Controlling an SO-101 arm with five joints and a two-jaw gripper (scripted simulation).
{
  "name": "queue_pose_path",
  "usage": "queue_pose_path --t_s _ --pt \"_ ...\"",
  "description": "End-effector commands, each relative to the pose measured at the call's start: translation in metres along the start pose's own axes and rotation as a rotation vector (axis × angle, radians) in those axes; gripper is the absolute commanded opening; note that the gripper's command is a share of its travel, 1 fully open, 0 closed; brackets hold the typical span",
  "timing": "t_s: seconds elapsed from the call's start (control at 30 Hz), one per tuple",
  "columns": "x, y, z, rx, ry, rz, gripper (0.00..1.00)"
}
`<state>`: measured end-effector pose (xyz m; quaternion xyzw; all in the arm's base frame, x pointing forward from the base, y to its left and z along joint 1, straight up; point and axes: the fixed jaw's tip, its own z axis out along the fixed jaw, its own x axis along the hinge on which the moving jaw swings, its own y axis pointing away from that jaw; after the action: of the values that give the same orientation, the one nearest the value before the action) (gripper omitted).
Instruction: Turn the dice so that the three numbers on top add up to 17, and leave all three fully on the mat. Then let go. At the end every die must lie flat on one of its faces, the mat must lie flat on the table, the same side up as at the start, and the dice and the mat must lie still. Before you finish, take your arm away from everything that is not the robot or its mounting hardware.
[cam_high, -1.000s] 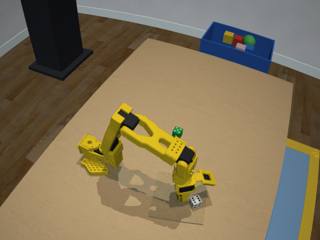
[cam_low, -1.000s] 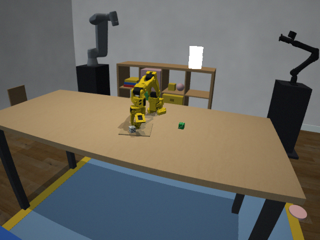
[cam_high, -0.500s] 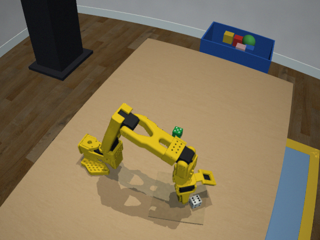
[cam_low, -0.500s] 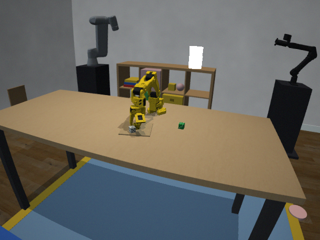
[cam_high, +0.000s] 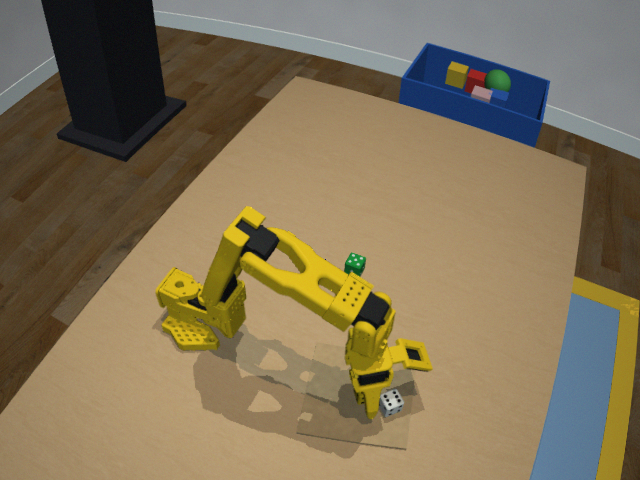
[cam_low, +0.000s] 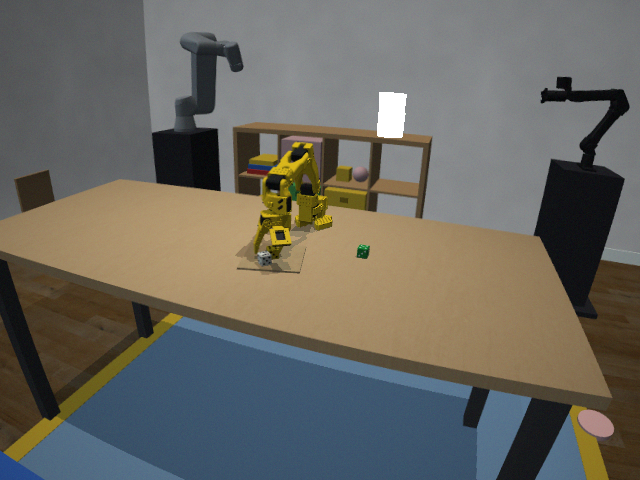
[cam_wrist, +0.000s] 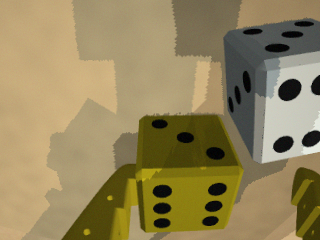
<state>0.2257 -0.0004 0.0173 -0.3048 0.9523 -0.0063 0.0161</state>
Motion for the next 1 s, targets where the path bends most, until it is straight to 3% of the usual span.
queue_pose_path --t_s 0.0,0.37,0.97 --pt "-0.004 0.0 -0.004 0.016 -0.024 -0.002 0.33" --pt "-0.005 0.0 -0.009 0.016 -0.024 -0.002 0.33" --pt "-0.004 0.0 -0.059 0.016 -0.024 -0.002 0.33"
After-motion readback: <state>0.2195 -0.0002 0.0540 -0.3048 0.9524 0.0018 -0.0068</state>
